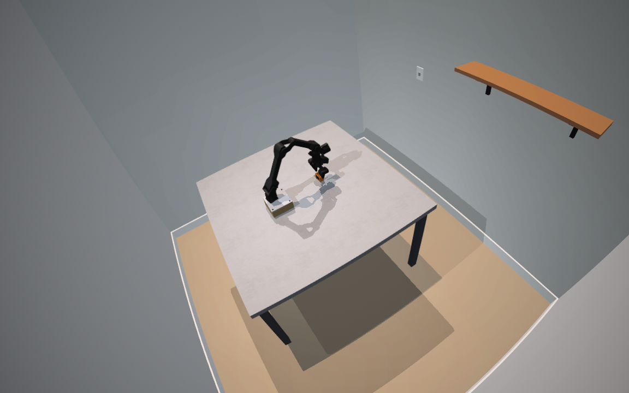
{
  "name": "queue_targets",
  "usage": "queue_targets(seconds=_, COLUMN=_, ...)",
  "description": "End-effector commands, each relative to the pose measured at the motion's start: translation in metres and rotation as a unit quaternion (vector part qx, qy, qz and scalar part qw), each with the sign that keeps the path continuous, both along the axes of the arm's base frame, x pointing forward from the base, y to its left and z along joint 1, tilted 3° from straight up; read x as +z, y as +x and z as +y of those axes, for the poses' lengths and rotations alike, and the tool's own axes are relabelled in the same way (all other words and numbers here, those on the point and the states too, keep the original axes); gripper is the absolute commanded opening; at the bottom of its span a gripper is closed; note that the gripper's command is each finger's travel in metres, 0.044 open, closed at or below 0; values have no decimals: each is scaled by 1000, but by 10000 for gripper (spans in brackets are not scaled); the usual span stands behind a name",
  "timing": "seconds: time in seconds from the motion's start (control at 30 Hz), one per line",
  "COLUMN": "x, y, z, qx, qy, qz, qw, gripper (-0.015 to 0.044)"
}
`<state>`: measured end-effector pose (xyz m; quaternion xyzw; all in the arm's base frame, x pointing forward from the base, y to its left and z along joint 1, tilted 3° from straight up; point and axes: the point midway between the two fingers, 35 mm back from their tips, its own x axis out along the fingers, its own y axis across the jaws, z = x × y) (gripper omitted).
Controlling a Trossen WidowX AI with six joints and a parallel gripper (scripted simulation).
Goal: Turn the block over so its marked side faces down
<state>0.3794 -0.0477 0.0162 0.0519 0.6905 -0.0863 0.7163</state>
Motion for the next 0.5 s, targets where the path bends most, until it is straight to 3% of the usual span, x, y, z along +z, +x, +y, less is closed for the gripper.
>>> queue_targets(seconds=0.0, x=-11, y=-3, z=0, qx=2, qy=3, qz=6, qw=1000, gripper=440)
queue_targets(seconds=0.13, x=-13, y=-3, z=0, qx=2, qy=3, qz=6, qw=1000, gripper=440)
queue_targets(seconds=0.33, x=-13, y=-3, z=0, qx=2, qy=3, qz=6, qw=1000, gripper=282)
queue_targets(seconds=0.47, x=-13, y=-3, z=0, qx=2, qy=3, qz=6, qw=1000, gripper=256)
